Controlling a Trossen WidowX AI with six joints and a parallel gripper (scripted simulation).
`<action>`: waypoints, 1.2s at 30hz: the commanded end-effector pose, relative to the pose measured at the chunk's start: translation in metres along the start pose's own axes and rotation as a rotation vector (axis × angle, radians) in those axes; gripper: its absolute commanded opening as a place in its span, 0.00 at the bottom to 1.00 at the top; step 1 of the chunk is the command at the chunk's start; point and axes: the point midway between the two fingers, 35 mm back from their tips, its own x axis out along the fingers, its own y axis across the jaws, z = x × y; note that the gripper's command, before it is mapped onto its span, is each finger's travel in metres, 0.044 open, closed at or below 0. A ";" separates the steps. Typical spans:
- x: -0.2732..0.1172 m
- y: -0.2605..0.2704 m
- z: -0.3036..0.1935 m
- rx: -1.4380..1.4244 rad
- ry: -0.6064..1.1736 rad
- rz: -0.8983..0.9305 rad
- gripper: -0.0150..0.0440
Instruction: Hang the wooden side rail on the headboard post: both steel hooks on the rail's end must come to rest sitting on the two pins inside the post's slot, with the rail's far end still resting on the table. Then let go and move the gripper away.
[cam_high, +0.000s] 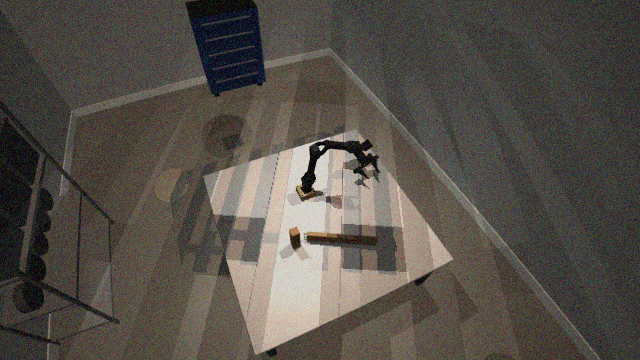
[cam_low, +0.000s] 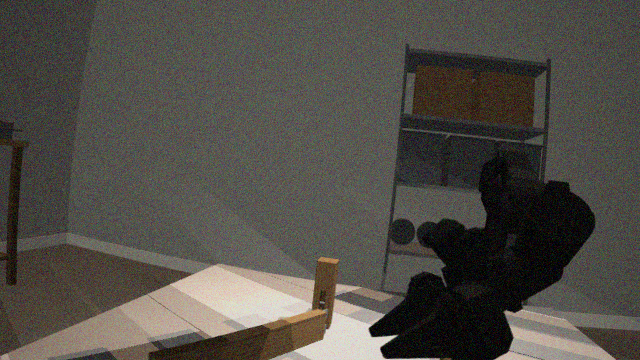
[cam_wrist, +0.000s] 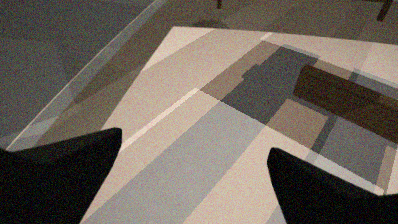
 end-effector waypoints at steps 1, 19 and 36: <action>-0.001 0.000 0.002 0.000 0.000 0.000 0.98; 0.079 -0.096 0.041 0.085 0.048 -0.135 1.00; 0.128 -0.309 0.057 0.261 0.016 -0.314 1.00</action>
